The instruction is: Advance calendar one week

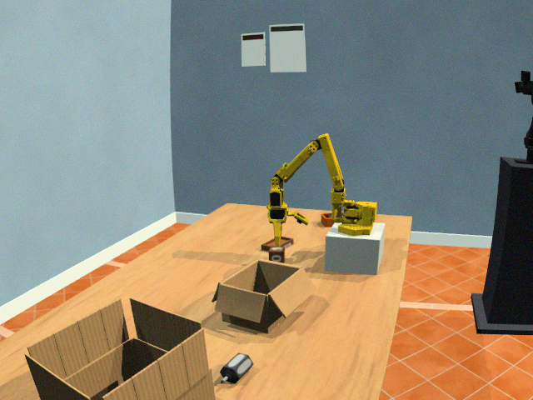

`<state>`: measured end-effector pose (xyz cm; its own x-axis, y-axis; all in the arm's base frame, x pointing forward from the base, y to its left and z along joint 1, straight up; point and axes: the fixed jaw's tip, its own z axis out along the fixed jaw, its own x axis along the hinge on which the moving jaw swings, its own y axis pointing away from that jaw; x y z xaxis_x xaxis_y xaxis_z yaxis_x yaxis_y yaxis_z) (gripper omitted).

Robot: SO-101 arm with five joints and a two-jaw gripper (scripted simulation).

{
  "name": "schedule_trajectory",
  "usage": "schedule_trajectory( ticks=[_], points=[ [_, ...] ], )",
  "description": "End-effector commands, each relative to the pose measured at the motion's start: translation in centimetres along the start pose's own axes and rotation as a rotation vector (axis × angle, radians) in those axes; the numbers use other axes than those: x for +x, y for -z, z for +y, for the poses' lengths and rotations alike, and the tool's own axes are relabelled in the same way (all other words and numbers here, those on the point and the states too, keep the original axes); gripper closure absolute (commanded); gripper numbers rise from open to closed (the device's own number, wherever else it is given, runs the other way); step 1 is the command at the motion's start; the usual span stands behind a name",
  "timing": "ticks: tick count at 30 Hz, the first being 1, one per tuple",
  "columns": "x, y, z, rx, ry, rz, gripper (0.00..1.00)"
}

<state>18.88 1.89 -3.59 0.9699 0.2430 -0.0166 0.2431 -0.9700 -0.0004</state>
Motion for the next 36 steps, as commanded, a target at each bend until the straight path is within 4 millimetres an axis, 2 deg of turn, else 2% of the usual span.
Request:
schedule_trajectory(
  ticks=[1,22,36],
  points=[
    [0.2,-0.1,0.2,0.0,0.003,0.009,0.65],
    [0.3,-0.9,0.2,0.0,0.003,0.009,0.65],
    [0.3,-3.1,0.2,0.0,0.003,0.009,0.65]
  ],
)
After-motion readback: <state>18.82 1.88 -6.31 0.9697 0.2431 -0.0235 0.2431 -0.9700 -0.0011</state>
